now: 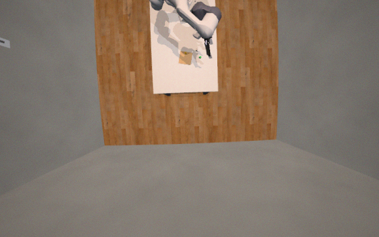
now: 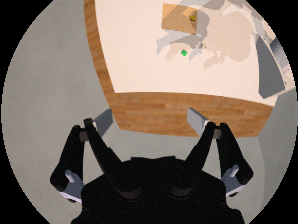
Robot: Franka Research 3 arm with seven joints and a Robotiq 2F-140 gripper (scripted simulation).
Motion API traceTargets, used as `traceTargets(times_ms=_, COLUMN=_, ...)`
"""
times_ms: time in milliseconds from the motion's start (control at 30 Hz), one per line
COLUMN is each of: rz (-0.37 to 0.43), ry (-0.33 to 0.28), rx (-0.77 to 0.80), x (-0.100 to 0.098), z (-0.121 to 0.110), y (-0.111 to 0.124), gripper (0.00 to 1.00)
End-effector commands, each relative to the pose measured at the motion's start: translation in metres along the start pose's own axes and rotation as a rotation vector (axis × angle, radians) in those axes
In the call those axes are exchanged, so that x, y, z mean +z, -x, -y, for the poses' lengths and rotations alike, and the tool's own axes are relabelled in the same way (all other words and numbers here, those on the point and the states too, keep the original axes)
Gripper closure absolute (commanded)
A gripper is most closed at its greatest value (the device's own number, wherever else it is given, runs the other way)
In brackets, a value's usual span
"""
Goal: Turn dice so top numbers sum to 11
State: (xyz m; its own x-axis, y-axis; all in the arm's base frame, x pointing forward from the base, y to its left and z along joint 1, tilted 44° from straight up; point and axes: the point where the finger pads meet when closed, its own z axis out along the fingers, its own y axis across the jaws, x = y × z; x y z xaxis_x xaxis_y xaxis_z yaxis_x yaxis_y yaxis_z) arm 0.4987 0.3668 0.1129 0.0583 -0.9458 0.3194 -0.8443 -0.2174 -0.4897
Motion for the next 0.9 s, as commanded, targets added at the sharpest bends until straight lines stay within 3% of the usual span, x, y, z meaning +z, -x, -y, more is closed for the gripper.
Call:
traceTargets(times_ms=0, rz=0.059, ry=-0.025, rx=-0.162, x=-0.011, z=0.011, y=0.016, gripper=0.00)
traceTargets(times_ms=233, rz=0.105, ry=-0.067, rx=-0.240, x=-0.028, z=0.022, y=0.029, gripper=0.00)
traceTargets(times_ms=867, rz=0.258, ry=-0.280, rx=-0.541, x=-0.108, z=0.069, y=0.078, gripper=0.00)
